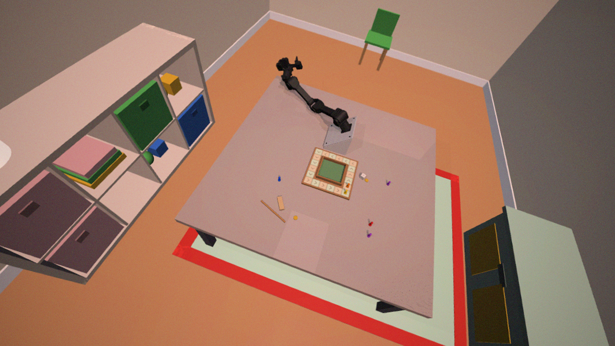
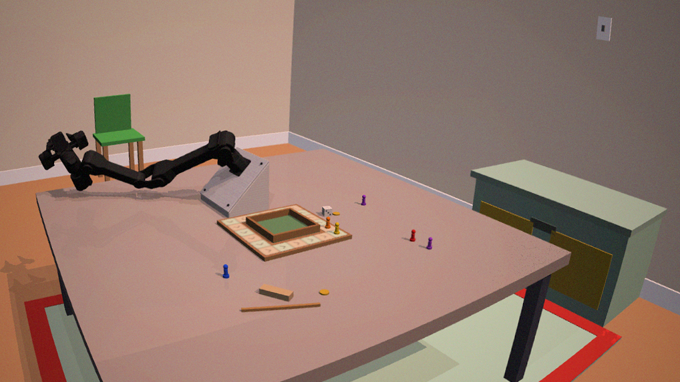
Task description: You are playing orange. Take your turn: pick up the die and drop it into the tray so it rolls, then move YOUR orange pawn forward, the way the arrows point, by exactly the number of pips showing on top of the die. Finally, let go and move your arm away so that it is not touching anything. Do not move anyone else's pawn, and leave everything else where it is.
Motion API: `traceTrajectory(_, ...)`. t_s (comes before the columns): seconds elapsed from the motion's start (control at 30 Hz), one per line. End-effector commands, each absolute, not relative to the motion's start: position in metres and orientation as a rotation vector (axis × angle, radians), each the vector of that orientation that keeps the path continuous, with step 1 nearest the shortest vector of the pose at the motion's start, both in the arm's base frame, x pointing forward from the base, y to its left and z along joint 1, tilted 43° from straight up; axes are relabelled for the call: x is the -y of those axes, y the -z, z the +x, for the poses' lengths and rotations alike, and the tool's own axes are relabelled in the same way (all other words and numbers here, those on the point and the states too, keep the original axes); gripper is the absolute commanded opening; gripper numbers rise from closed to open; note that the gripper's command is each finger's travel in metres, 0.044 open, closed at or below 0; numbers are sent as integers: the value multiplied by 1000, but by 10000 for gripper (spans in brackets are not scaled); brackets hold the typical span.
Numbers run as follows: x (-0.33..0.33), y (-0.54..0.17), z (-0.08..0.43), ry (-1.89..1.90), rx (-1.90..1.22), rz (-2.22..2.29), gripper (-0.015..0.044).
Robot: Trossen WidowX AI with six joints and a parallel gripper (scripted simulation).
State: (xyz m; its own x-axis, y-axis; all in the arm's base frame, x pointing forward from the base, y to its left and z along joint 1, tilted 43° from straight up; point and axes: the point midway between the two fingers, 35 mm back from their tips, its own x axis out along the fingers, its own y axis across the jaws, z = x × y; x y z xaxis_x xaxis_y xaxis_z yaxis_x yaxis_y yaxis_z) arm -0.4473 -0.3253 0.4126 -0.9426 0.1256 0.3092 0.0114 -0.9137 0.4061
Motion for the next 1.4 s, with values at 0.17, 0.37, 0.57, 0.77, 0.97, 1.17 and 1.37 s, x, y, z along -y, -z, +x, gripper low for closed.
traceTrajectory(0.17, 294, -482, -418, -2890, -1056, 724, 275)
traceTrajectory(0.37, 248, -553, -373, -2723, -1546, 976, 275)
traceTrajectory(0.57, 198, -614, -321, -2483, -2009, 1222, 275)
traceTrajectory(0.77, 137, -665, -254, -2124, -2471, 1489, 275)
traceTrajectory(0.97, 65, -699, -178, -1640, -2892, 1764, 275)
traceTrajectory(1.17, 8, -708, -114, -1190, -3137, 2070, 275)
traceTrajectory(1.37, -55, -710, -40, -637, -3365, 2319, 275)
